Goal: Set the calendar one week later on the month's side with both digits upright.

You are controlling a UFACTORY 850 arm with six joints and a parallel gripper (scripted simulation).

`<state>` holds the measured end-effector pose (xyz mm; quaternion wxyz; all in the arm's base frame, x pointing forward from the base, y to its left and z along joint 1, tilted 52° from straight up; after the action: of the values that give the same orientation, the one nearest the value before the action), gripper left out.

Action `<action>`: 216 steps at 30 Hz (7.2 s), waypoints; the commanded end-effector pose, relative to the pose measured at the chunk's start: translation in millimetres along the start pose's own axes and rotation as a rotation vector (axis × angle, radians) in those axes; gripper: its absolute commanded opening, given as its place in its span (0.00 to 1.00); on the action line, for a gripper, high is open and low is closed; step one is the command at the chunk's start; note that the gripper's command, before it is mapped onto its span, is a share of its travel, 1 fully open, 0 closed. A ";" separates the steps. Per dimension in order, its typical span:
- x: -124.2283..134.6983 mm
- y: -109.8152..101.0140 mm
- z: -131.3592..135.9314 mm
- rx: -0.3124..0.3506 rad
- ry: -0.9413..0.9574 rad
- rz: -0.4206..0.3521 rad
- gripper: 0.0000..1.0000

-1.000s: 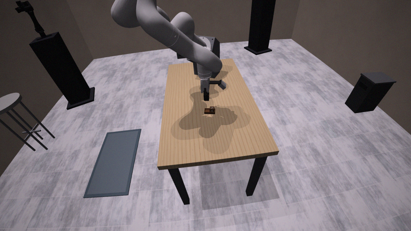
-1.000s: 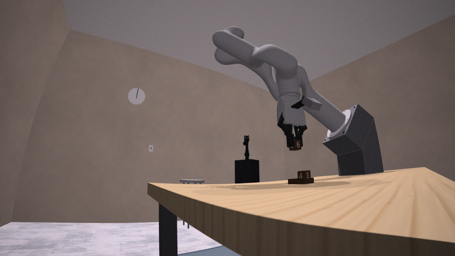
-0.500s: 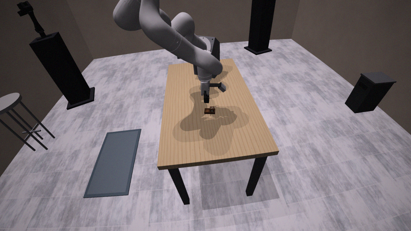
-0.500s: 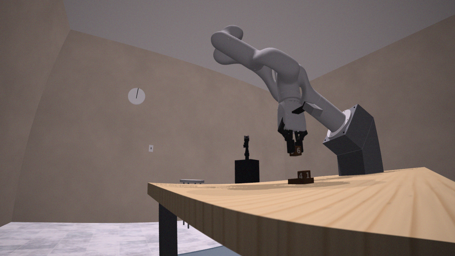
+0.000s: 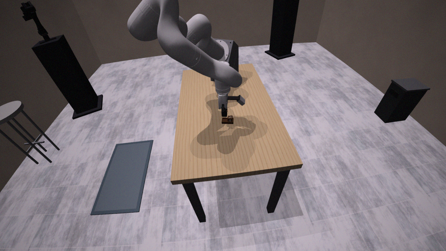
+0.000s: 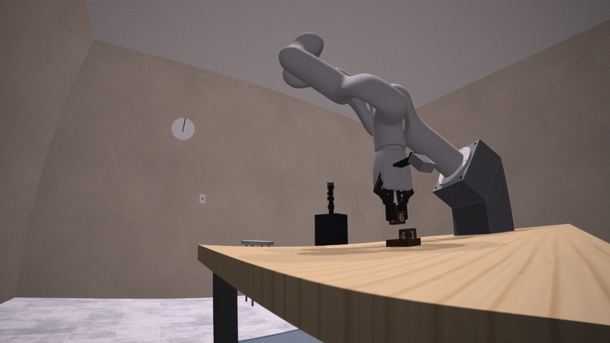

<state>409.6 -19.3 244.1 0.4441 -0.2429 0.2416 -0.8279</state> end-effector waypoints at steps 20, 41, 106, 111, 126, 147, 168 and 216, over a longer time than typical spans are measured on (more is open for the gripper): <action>-0.4 8.3 0.3 0.002 0.000 0.001 0.27; -0.4 8.3 0.3 0.002 0.000 0.001 0.27; -0.4 32.4 0.4 0.002 0.000 0.001 0.27; -0.4 32.4 0.4 0.002 0.000 0.001 0.27; -0.4 34.2 0.4 0.002 0.000 0.001 0.27; -0.4 41.9 0.4 0.002 0.000 0.001 0.27; -0.4 42.4 0.4 0.002 0.000 0.001 0.27; -0.4 42.4 0.4 0.002 0.000 0.001 0.39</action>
<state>436.2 -39.9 218.0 0.4446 -0.2423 0.2411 -0.8280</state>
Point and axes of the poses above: the point where the finger pads meet when closed, its own y axis out along the fingers, its own z axis across the jaws, x = y × z, the point moved 8 cm from there along -y, back along the fingers, and after that the axes turned 7 degrees about y, right-handed, at the moved point
